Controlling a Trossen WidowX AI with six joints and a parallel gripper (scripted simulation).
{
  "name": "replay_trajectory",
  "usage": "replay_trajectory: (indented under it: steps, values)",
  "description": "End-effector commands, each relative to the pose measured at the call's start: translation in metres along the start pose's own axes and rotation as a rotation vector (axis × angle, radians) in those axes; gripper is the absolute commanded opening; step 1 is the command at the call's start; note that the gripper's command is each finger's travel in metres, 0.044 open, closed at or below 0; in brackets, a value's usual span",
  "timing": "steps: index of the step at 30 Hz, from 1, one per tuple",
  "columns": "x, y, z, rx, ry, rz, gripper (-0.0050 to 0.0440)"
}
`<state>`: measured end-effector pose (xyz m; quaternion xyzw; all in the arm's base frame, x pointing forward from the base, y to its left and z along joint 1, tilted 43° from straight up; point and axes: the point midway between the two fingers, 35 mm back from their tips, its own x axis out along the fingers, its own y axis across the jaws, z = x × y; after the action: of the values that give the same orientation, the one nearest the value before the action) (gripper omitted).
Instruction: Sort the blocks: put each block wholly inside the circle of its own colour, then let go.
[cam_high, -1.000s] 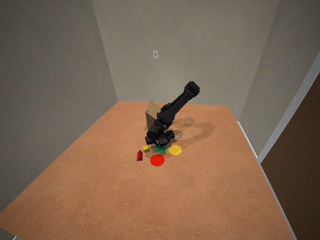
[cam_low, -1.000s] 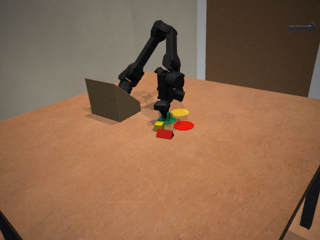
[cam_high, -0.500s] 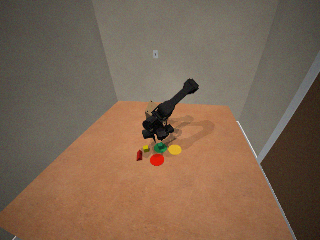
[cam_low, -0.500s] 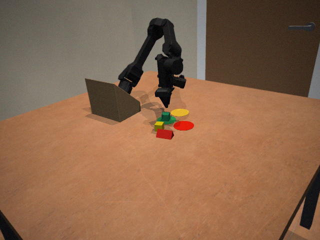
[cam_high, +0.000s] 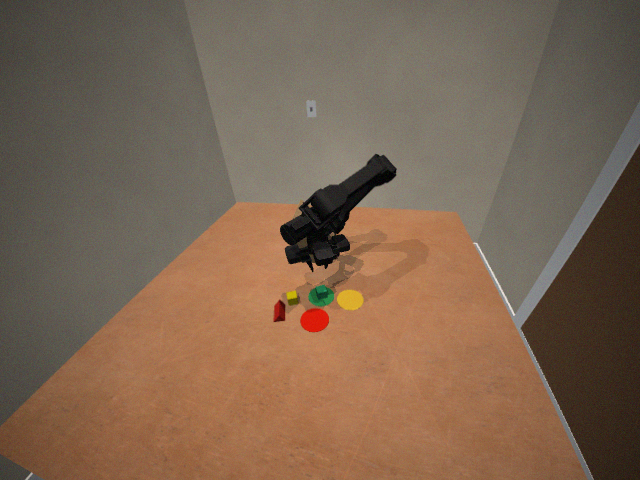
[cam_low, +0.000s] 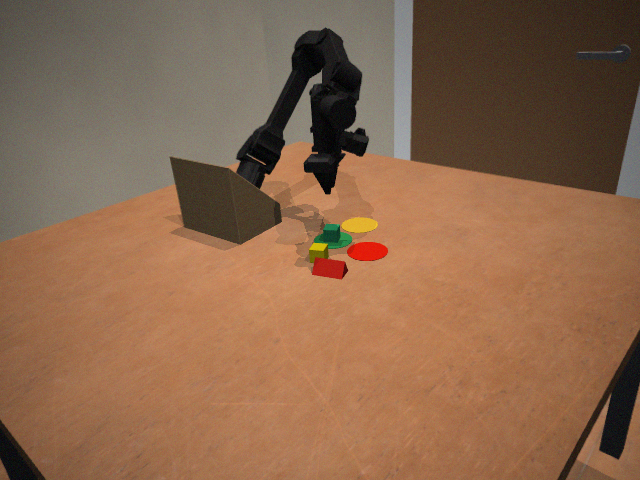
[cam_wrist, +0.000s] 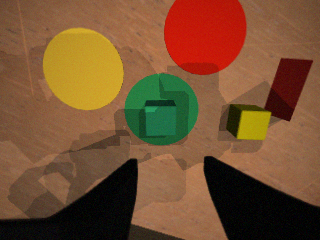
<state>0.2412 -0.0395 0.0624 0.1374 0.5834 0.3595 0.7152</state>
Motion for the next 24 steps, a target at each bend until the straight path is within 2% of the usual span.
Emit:
replay_trajectory:
  steps: [1, 24]
  values:
    - [-0.0090, -0.0012, 0.0041, -0.017, -0.010, -0.017, 0.0195]
    - [-0.0064, 0.0002, 0.0027, -0.010, -0.007, -0.010, 0.0195]
